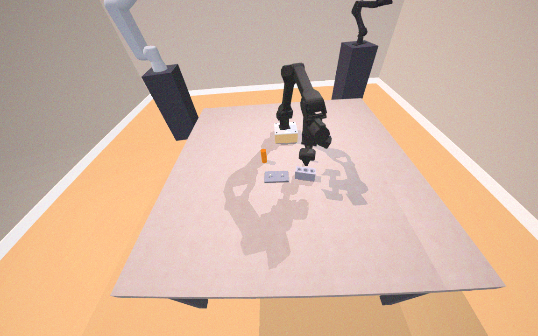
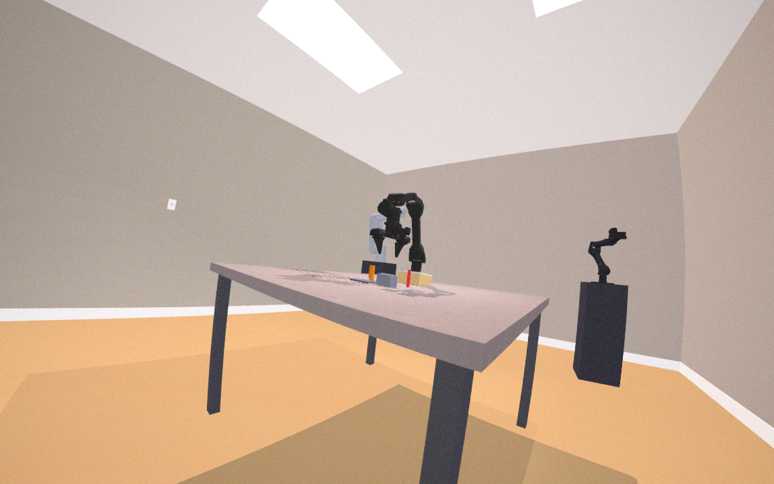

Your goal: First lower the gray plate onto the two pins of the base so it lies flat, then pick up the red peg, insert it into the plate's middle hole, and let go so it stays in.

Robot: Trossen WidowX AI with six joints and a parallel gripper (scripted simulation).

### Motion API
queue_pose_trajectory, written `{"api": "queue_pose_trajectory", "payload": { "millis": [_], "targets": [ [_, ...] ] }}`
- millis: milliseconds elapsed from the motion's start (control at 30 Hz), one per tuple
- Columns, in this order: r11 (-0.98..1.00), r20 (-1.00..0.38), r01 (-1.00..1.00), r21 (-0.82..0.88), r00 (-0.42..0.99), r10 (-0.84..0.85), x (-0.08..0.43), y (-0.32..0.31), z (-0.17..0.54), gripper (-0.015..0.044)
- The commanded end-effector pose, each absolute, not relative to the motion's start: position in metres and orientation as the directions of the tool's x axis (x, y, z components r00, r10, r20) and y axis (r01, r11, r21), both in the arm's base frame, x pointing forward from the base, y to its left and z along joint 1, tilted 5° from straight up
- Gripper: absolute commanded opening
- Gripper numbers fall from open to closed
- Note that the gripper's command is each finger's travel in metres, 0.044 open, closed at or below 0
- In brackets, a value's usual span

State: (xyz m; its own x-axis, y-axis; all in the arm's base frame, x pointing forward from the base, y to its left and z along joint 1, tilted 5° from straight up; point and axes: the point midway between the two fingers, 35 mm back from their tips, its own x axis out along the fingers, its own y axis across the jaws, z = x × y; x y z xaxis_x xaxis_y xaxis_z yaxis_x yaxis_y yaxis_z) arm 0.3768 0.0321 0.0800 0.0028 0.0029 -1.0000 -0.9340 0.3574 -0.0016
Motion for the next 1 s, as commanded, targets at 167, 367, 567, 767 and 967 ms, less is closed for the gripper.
{"api": "queue_pose_trajectory", "payload": {
  "millis": [167, 367, 567, 767, 967],
  "targets": [
    [0.354, -0.999, -0.935, 0.041, -0.042, 0.004, 0.367, 0.032, 0.032, 0.044],
    [0.354, -0.999, -0.935, 0.04, -0.041, 0.004, 0.37, 0.034, 0.018, 0.044],
    [0.354, -0.999, -0.935, 0.04, -0.041, 0.004, 0.37, 0.034, 0.009, 0.044],
    [0.354, -0.999, -0.935, 0.04, -0.041, 0.004, 0.37, 0.034, -0.001, 0.044],
    [0.354, -0.999, -0.935, 0.04, -0.042, 0.004, 0.369, 0.034, -0.011, 0.044]
  ]
}}
